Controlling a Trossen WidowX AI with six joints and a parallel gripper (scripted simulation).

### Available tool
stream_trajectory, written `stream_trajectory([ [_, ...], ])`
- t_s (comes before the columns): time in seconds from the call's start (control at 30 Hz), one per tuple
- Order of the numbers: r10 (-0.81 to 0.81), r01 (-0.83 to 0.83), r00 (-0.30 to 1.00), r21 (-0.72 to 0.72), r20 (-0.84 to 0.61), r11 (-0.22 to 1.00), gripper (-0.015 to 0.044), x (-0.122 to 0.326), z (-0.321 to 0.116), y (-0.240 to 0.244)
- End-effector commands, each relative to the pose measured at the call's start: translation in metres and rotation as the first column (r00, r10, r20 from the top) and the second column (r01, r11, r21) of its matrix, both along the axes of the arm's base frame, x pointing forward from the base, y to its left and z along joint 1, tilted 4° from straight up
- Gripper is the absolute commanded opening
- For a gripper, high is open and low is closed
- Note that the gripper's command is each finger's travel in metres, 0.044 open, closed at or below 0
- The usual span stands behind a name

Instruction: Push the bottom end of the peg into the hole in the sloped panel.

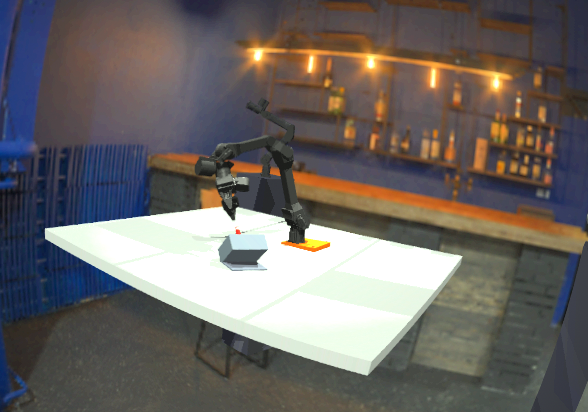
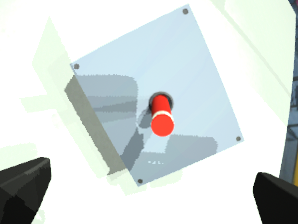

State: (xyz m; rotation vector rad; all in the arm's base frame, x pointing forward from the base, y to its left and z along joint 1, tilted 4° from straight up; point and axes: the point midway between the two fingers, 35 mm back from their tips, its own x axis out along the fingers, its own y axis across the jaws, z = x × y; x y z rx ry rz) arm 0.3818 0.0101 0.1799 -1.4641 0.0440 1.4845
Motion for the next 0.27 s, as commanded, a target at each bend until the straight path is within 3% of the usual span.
stream_trajectory([
  [0.0, 0.001, -0.001, 1.0, 0.001, 0.009, 1.0, 0.044, -0.001, 0.0066, -0.004],
  [0.23, 0.001, -0.001, 1.0, 0.001, 0.009, 1.0, 0.044, -0.0022, 0.0094, -0.0064],
])
